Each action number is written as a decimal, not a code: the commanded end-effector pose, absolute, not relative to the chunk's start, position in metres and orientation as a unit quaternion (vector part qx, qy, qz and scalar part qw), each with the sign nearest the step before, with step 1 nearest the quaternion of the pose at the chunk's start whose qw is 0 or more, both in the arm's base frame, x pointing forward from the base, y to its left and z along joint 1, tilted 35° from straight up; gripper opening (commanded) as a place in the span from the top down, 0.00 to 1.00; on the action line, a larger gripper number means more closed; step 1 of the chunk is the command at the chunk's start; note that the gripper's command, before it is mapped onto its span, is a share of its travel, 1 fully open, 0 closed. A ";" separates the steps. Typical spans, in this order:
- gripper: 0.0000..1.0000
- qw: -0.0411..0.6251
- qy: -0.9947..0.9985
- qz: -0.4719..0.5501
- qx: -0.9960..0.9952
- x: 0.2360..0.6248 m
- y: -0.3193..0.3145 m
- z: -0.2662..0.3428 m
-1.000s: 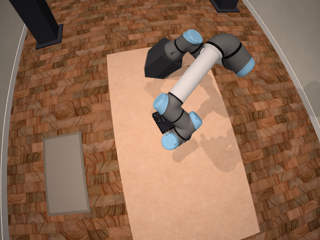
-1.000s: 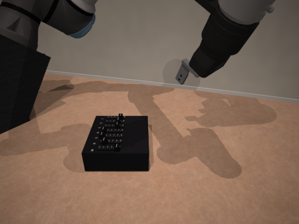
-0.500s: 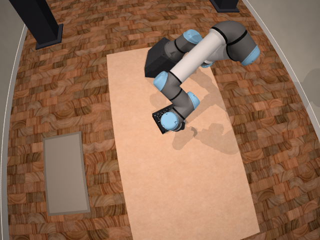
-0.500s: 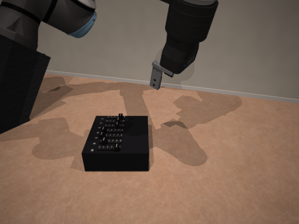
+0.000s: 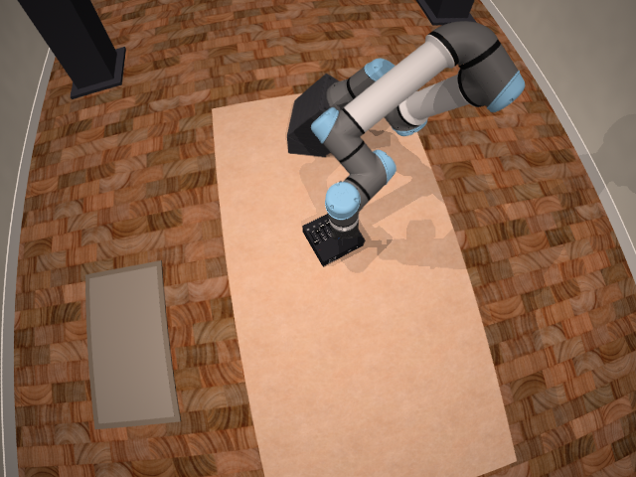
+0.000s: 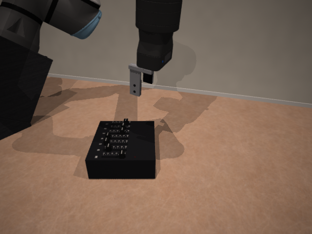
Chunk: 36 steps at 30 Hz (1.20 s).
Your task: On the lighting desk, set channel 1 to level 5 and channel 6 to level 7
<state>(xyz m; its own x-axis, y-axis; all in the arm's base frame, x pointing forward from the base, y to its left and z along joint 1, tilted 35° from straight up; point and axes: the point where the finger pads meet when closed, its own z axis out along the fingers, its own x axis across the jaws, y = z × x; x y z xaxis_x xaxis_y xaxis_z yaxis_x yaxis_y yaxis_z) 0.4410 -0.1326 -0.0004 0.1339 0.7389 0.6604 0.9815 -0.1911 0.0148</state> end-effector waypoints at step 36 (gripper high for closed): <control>0.00 0.118 -0.644 -0.273 -0.705 0.401 -0.136 -0.016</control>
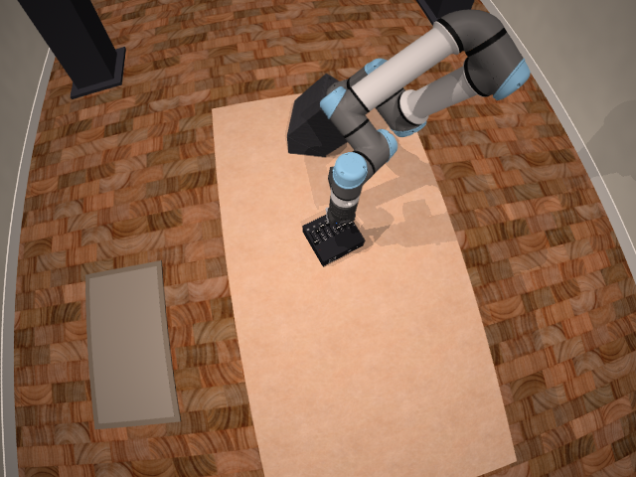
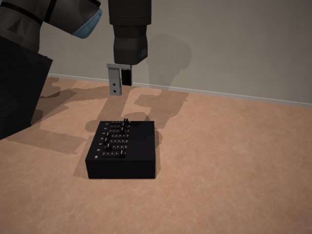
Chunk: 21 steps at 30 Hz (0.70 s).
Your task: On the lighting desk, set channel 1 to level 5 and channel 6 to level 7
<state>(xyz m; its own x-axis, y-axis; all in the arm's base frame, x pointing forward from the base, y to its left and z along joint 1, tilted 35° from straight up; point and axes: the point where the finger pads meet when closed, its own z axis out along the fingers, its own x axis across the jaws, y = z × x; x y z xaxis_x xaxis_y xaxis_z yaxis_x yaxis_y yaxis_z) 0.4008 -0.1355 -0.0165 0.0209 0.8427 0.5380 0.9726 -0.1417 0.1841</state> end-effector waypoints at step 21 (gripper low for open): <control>0.00 0.126 -0.624 -0.269 -0.723 0.398 -0.136 -0.015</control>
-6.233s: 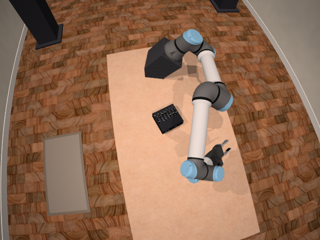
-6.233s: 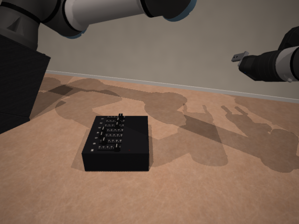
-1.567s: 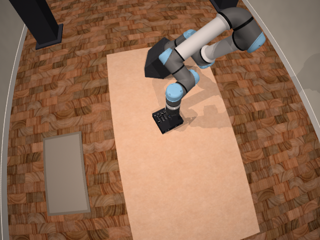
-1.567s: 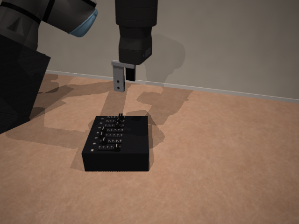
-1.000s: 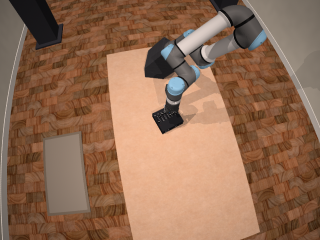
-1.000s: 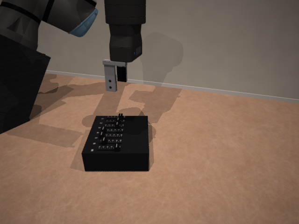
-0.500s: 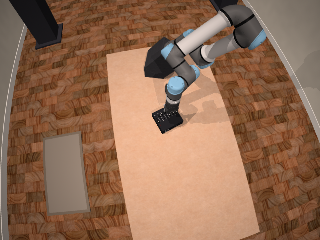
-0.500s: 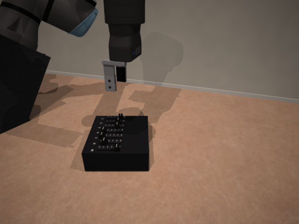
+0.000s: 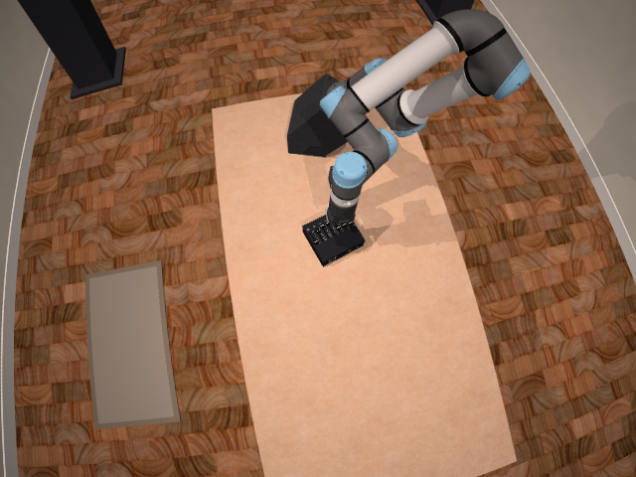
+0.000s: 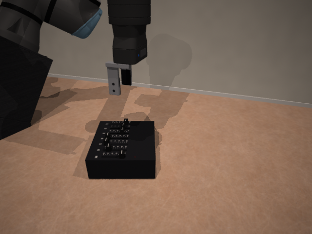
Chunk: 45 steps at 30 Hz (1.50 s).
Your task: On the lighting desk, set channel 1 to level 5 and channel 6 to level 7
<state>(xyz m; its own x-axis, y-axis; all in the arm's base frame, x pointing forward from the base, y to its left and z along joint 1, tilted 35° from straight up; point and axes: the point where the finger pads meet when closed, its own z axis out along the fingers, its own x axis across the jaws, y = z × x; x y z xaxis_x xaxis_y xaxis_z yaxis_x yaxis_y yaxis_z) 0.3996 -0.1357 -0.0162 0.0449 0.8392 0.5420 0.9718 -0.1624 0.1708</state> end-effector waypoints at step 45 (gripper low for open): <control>0.00 0.277 0.004 -0.111 -0.954 0.354 -0.147 0.004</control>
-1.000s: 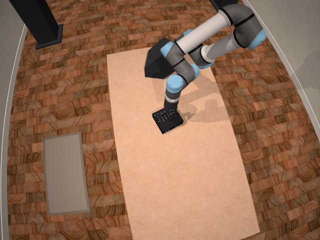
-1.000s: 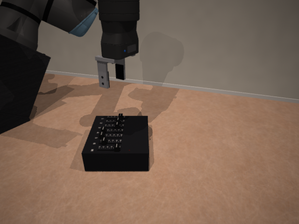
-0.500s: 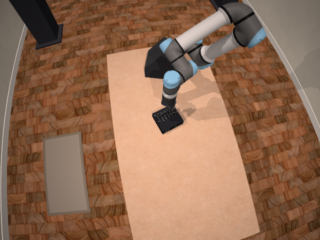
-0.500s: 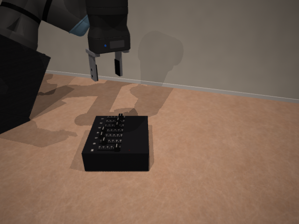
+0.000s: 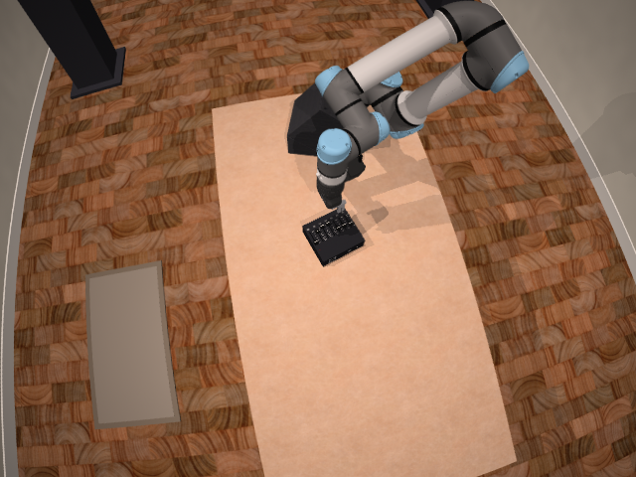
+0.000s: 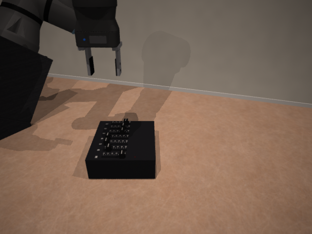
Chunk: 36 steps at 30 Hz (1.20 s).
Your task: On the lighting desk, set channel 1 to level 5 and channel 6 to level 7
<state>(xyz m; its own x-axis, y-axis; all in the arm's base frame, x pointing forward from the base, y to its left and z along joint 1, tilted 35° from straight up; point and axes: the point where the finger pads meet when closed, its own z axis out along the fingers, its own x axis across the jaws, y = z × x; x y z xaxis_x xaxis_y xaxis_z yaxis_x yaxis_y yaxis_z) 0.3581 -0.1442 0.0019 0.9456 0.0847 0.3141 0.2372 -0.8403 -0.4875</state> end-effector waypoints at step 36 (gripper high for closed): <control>0.00 0.298 0.535 0.072 -0.787 0.324 -0.169 0.004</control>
<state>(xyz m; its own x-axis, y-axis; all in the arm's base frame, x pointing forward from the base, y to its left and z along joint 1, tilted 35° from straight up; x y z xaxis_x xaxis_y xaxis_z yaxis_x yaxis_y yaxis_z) 0.3259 -0.1675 0.0043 0.4827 -0.7774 -0.4034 -0.8506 -0.3064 -0.4273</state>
